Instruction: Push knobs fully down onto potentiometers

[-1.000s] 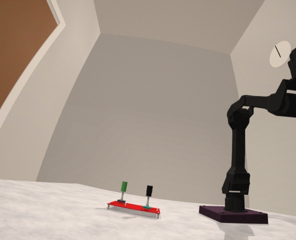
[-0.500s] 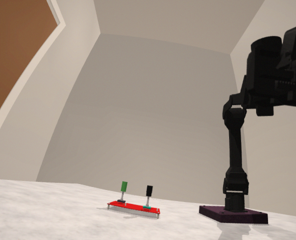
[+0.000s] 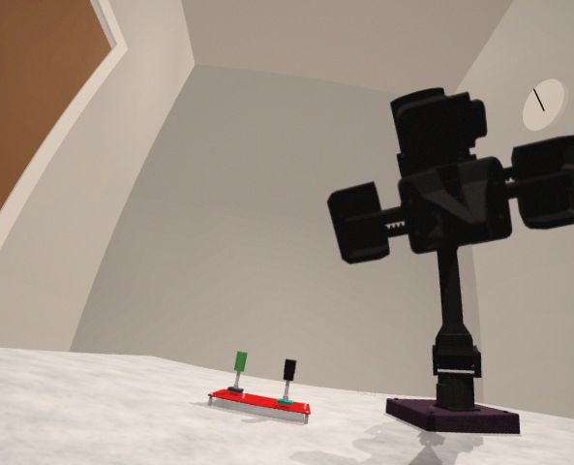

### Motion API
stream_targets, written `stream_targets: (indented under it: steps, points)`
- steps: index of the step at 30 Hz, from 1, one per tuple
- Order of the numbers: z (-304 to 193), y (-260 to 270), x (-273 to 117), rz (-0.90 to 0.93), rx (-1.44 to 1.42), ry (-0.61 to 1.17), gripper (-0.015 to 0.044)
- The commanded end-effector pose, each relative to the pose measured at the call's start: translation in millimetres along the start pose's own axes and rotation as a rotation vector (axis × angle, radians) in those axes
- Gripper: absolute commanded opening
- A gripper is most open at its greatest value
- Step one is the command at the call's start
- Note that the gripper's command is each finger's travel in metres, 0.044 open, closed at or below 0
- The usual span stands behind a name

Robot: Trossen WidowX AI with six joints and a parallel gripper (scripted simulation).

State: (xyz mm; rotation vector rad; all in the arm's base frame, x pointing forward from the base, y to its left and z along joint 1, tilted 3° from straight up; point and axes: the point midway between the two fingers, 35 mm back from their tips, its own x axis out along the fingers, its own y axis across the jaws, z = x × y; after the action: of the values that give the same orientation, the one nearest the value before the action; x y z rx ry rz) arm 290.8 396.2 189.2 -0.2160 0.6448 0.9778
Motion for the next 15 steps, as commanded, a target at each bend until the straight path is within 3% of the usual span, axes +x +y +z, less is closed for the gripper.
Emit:
stream_targets:
  steps: [1,15]
  points:
    - [-6.0,-28.6,-6.5,-0.058,0.094,0.047,0.0000]
    - [-47.5,-128.6,-48.1,-0.280,0.464,0.234,0.0000]
